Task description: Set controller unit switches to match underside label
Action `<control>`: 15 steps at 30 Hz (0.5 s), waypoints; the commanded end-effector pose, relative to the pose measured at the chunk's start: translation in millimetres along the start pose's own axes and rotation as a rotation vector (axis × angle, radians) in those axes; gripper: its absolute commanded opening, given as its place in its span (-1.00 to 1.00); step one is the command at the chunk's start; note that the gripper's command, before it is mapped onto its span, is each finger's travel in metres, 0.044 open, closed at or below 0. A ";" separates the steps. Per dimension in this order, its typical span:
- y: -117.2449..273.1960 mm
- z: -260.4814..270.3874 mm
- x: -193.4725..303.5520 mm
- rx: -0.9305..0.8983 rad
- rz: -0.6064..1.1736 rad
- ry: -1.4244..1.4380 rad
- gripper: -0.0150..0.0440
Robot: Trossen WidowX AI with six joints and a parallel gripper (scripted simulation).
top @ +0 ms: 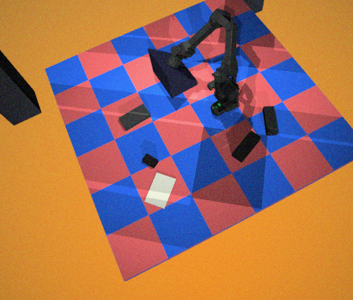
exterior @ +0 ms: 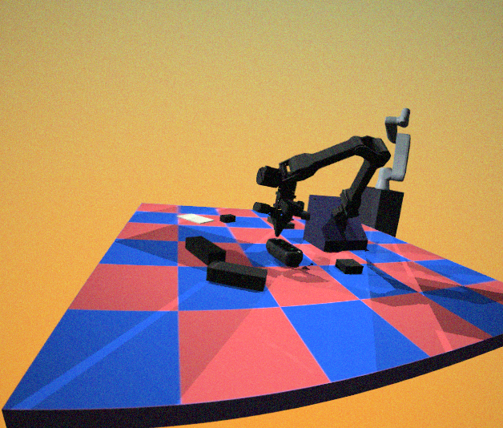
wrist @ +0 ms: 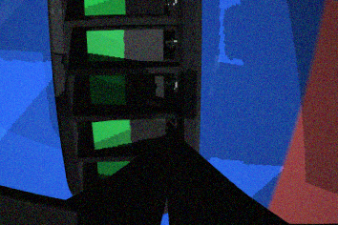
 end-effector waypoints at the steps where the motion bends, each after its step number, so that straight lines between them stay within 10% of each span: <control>1: 1.2 17.2 7.3 0.045 0.010 0.038 -0.49; 15: -3.5 75.2 28.8 0.180 0.036 0.140 -0.49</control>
Point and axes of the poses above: the point midway between the two fingers, 35 mm back from their tips, its own y axis back along the fingers, its own z axis across the jaws, x = y × z, the point moved 1 cm from there along y, back along the fingers, and after that the axes turned 3 degrees about y, right-handed, at the moved point
